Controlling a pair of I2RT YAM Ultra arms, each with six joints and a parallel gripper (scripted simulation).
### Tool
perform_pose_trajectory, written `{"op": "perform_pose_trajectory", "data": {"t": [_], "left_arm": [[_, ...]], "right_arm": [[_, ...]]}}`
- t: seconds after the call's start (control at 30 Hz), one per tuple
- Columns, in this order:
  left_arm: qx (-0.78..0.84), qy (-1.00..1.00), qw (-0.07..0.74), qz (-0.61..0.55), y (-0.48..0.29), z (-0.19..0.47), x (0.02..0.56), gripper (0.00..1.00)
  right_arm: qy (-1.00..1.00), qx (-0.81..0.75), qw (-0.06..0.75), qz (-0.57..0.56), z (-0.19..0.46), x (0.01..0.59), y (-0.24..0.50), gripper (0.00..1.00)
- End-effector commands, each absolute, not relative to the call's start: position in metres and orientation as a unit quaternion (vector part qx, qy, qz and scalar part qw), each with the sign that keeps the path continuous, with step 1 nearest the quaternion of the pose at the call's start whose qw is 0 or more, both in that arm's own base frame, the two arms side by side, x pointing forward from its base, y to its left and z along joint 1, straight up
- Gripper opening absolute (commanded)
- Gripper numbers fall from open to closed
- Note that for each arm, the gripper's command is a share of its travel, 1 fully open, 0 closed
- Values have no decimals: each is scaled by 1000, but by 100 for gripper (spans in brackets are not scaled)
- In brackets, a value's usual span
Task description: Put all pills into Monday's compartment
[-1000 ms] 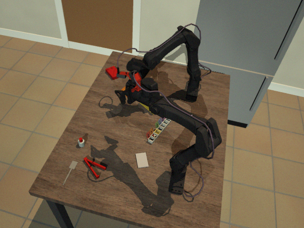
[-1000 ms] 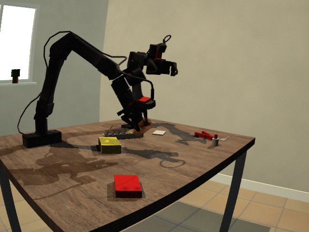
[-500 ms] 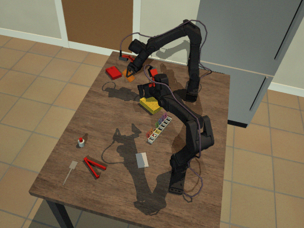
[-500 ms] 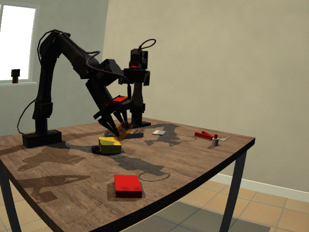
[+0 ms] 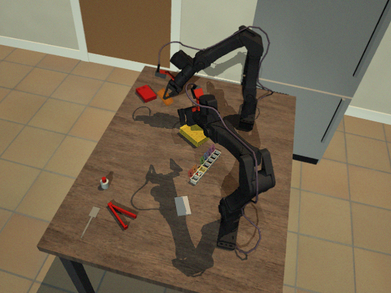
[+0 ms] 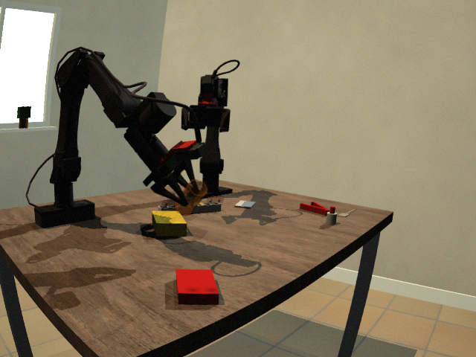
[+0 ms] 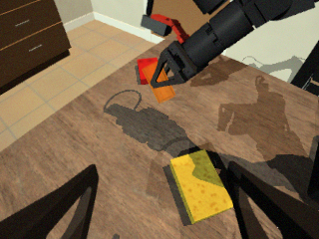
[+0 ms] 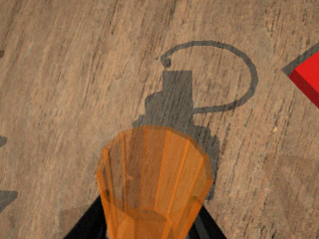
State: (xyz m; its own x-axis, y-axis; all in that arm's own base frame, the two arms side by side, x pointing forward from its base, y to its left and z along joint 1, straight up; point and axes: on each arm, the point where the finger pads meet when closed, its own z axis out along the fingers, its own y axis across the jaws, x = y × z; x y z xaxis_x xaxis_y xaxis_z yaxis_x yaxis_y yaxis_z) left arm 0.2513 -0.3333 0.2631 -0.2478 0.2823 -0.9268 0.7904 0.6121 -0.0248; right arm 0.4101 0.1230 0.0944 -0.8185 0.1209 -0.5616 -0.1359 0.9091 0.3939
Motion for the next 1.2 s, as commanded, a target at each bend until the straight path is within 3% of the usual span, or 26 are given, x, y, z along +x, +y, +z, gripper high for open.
{"op": "perform_pose_trajectory", "data": {"t": [0.0, 0.87, 1.17], "left_arm": [[356, 744, 502, -258, -334, 268, 251, 100], [356, 744, 502, -258, -334, 268, 251, 100], [356, 744, 502, -258, -334, 268, 251, 100]], "right_arm": [[882, -83, 395, 243, 120, 424, 128, 36], [707, -323, 564, 279, 113, 409, 126, 36], [691, -338, 571, 287, 96, 413, 118, 36]]}}
